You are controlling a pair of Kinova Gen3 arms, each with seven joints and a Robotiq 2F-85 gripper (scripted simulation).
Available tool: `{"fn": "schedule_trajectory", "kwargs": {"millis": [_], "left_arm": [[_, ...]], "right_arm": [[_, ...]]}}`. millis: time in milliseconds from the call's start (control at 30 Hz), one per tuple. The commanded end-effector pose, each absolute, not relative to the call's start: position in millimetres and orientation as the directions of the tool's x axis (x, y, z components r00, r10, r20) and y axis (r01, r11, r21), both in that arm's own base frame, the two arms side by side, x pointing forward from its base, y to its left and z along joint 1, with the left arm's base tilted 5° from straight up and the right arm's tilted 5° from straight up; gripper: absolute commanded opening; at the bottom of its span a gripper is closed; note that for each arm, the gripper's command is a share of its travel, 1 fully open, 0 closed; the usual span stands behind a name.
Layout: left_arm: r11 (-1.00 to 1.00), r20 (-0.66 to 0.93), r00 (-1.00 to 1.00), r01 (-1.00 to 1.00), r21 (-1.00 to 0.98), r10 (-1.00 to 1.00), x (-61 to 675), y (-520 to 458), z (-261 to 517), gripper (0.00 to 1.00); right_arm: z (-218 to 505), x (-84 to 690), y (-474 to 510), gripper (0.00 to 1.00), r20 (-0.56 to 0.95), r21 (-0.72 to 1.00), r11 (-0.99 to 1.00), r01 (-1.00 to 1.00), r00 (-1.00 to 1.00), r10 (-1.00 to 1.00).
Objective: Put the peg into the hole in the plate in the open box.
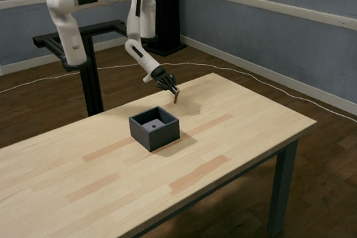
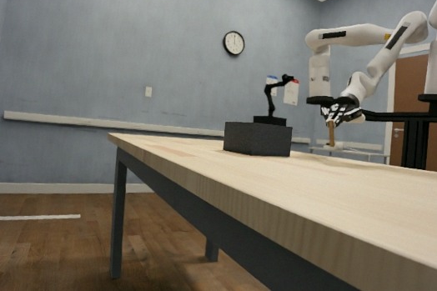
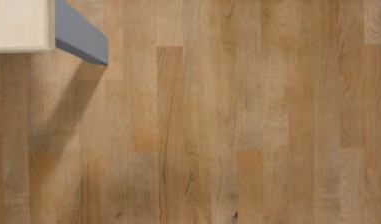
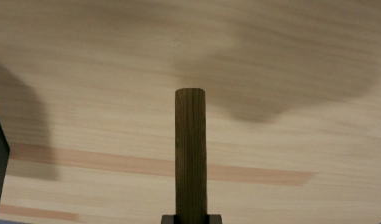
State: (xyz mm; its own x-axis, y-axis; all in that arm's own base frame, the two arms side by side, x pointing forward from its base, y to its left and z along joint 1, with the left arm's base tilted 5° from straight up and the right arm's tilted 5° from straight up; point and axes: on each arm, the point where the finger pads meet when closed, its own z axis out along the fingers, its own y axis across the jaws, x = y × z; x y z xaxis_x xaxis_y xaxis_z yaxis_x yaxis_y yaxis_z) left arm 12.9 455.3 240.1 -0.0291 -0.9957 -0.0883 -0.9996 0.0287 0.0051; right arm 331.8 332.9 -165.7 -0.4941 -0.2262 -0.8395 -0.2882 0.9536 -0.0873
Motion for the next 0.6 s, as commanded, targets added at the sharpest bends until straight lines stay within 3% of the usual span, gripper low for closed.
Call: {"fn": "schedule_trajectory", "kwargs": {"millis": [0,567], "left_arm": [[0.029,-0.09,-0.029,-1.0,0.005,-0.995,12.8,455.7,241.0,1.0],[0.029,-0.09,-0.029,-1.0,0.005,-0.995,12.8,455.7,241.0,1.0]], "right_arm": [[-165.2,332.0,333.9,0.099,-0.949,-0.09,0.955,-0.283,-0.267,-0.168],[-165.1,331.8,333.3,0.099,-0.957,-0.09,0.955,-0.283,-0.24,-0.161]]}}
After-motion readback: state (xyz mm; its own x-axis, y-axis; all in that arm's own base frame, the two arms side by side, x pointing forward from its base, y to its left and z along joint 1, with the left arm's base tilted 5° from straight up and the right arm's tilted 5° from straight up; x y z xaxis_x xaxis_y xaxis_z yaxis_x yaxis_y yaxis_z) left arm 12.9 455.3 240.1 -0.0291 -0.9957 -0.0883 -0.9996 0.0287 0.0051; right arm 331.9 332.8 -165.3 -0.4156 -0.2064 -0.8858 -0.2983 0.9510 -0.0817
